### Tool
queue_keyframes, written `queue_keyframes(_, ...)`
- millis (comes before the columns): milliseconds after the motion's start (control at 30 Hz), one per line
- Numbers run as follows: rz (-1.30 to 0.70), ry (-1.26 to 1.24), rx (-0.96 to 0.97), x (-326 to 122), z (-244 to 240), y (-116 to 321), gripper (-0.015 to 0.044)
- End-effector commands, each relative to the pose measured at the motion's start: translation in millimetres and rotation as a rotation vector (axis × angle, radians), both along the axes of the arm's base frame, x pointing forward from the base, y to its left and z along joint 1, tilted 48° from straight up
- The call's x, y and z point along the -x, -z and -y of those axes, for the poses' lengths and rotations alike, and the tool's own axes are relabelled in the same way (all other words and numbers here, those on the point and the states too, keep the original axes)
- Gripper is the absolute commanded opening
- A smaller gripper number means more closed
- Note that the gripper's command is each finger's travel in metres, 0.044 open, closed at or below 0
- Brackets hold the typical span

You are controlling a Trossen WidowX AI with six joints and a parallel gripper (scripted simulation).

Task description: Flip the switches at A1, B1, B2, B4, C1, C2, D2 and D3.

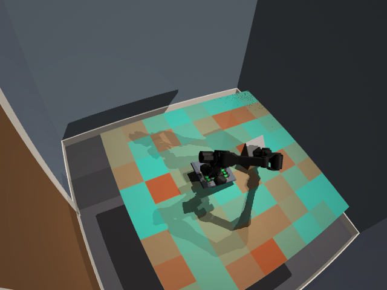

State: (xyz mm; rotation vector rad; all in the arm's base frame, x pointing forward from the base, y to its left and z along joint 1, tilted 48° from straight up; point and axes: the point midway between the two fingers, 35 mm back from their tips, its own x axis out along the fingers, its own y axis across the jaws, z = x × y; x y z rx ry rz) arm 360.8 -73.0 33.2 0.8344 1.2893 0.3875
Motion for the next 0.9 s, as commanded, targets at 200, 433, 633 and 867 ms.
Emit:
queue_keyframes(200, -0.01, 0.005, -0.009, -2.1, -9.5, 11.7, 0.0)
queue_keyframes(433, -0.01, 0.005, -0.009, -2.4, -10.2, 12.4, 0.0)
queue_keyframes(633, -0.01, 0.005, -0.009, -2.4, -10.2, 12.4, 0.0)
queue_keyframes(867, -0.01, 0.005, -0.009, -2.4, -10.2, 12.4, 0.0)
